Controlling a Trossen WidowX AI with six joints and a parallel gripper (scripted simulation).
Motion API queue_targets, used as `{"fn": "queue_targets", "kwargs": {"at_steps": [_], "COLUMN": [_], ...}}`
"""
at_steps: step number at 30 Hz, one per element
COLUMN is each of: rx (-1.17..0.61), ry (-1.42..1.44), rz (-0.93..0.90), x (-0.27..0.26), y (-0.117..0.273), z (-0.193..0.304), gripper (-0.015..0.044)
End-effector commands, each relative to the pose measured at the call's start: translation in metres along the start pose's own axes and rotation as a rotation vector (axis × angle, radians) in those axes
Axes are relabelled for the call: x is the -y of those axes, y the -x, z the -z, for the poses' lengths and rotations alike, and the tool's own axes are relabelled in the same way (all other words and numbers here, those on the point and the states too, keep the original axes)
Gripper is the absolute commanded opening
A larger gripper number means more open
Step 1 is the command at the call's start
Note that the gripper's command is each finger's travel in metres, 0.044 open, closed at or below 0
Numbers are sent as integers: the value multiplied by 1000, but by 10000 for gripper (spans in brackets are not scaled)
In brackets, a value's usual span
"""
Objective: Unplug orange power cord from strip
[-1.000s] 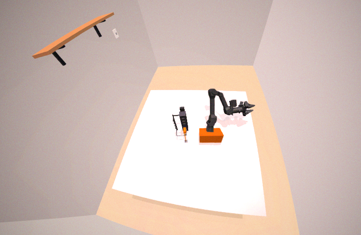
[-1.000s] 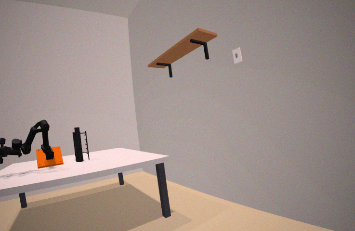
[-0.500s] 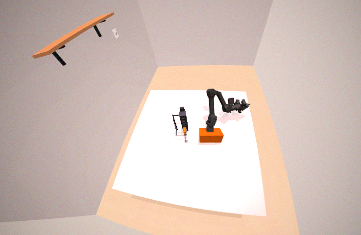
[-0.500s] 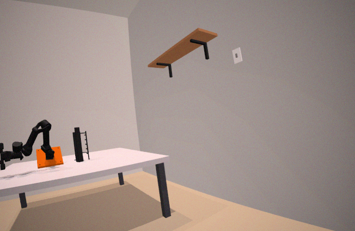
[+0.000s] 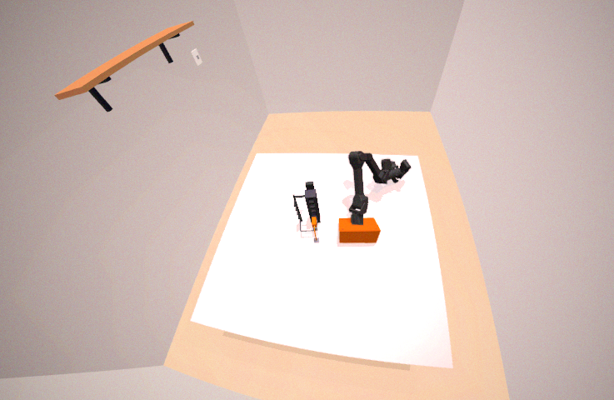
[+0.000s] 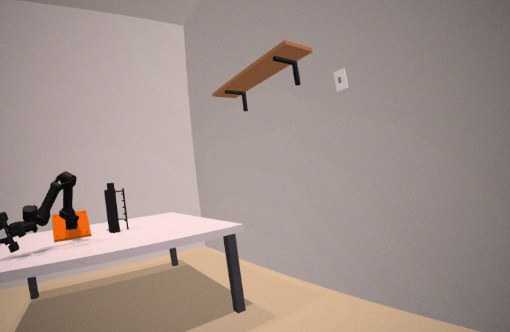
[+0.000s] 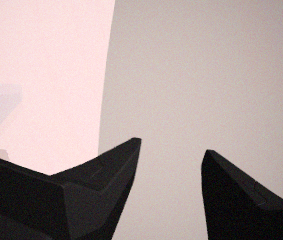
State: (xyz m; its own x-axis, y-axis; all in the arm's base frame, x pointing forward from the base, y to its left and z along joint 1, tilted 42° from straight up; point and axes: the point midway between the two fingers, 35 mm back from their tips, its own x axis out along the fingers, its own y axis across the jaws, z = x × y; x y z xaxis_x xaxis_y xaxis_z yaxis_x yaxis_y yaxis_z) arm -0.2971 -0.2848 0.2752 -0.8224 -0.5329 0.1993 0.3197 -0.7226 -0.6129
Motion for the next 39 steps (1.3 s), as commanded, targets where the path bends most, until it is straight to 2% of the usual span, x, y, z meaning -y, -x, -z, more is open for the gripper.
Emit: {"fn": "queue_targets", "kwargs": {"at_steps": [1,11,16,29,39], "rx": [85,278,389,702,792], "ry": [-13,-52,-79,-151,-184], "rz": [-57,-202,-285,-521,-770], "x": [-13,-46,-67,-111,-154], "y": [2,24,49,146,229], "z": [-37,-123,-167,-268,-307], "gripper": [160,160,160,160,160]}}
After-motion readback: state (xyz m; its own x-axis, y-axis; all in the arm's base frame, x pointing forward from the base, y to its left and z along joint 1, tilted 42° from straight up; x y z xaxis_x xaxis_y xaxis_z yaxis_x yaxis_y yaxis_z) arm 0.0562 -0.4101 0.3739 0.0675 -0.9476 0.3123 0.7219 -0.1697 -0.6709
